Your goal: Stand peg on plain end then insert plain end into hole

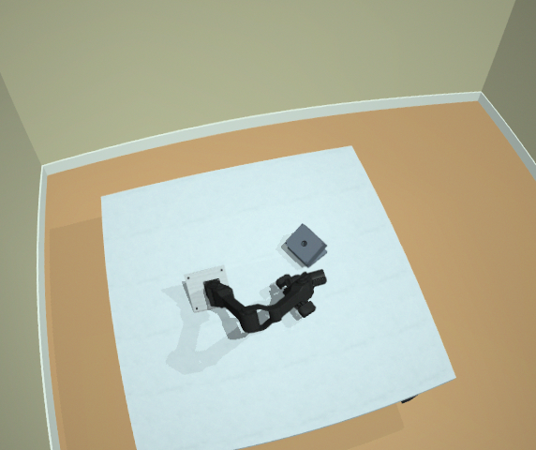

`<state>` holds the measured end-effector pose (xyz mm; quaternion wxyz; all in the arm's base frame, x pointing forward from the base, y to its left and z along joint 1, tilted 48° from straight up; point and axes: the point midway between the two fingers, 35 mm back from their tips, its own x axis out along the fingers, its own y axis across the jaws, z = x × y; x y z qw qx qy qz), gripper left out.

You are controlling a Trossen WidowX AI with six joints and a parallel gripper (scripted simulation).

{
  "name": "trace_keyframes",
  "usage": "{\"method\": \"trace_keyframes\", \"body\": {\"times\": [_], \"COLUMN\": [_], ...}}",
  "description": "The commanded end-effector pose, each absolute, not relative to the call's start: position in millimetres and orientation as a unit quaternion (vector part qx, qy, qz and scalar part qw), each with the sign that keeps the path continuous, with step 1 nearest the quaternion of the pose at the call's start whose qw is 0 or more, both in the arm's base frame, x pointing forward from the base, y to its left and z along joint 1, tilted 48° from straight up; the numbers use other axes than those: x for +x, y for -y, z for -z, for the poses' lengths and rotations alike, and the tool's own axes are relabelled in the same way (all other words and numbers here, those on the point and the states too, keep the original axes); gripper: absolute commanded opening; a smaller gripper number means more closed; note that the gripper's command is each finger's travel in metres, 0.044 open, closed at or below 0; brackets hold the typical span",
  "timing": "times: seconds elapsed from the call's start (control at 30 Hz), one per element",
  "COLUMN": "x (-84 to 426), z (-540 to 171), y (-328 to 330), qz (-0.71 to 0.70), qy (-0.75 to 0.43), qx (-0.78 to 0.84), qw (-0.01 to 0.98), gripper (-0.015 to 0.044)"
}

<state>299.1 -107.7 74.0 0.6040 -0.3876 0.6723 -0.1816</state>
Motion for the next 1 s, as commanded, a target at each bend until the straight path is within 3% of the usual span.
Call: {"method": "trace_keyframes", "body": {"times": [0.0,0.27,0.97], "x": [298.1,298.1,293.6], "z": [-73.2,-73.2,-81.1], "y": [108.3,108.3,102.2], "qz": [0.181,0.181,0.154], "qy": [-0.673,-0.673,-0.629], "qx": [-0.39,-0.39,-0.4], "qw": [0.601,0.601,0.648], "gripper": [0.0103,0.005,0.0049]}}
